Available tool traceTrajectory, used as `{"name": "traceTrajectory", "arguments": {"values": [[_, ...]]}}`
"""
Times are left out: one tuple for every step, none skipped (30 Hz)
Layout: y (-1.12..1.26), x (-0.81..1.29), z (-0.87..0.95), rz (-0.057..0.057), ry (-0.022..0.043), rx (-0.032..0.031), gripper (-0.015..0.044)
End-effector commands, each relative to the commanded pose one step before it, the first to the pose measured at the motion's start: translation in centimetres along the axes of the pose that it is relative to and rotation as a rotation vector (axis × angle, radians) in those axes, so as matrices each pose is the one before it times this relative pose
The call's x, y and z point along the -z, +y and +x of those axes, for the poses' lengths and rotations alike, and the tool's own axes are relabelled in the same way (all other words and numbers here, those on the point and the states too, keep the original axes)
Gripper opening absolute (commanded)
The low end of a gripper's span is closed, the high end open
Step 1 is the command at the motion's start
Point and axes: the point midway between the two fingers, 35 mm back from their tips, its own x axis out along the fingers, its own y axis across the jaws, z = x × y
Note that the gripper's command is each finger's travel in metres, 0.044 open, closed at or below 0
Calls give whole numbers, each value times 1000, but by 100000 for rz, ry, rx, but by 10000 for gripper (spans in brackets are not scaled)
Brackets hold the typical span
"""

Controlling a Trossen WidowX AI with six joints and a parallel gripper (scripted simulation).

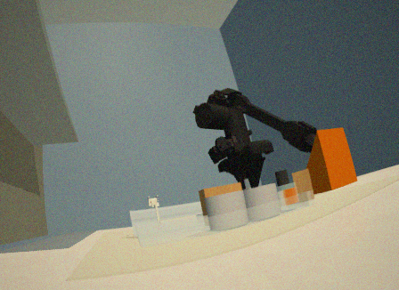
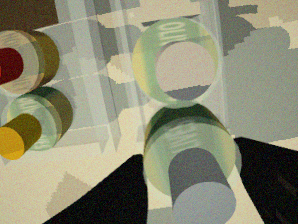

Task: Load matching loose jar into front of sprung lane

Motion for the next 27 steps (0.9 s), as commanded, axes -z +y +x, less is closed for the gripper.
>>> {"name": "traceTrajectory", "arguments": {"values": [[-40,-1112,-309,1384,-2232,71,0],[-1,-40,-9,2,-1,0,0],[-1,-40,-9,2,-1,0,0],[-1,-40,-9,2,-1,0,0],[-1,-40,-9,2,-1,0,0],[-1,-39,-9,2,-1,0,0],[-1,-39,-9,2,-1,1,0],[-1,-39,-9,2,-1,1,0],[-1,-39,-9,2,-1,1,0],[-2,-39,-9,2,-1,1,0],[-2,-39,-9,2,-1,1,0],[-2,-39,-9,2,-1,1,0],[-2,-39,-9,2,-1,1,0],[-2,-39,-9,2,-1,1,0],[-1,-37,-17,2,-1,0,0],[-1,-38,-17,2,-1,0,0],[-2,-38,-17,2,-1,0,0],[-2,-37,-17,2,-1,0,0],[-2,-37,-17,2,-1,0,0],[-2,-37,-17,2,-1,0,0],[-2,-37,-17,2,-1,0,0],[-2,-37,-17,2,-1,0,0],[-2,-37,-17,2,-1,0,0],[-2,-37,-17,2,-1,0,0],[-2,-37,-17,2,-1,0,0],[-2,-37,-17,2,-1,0,0],[-2,-37,-17,2,-1,0,0]]}}
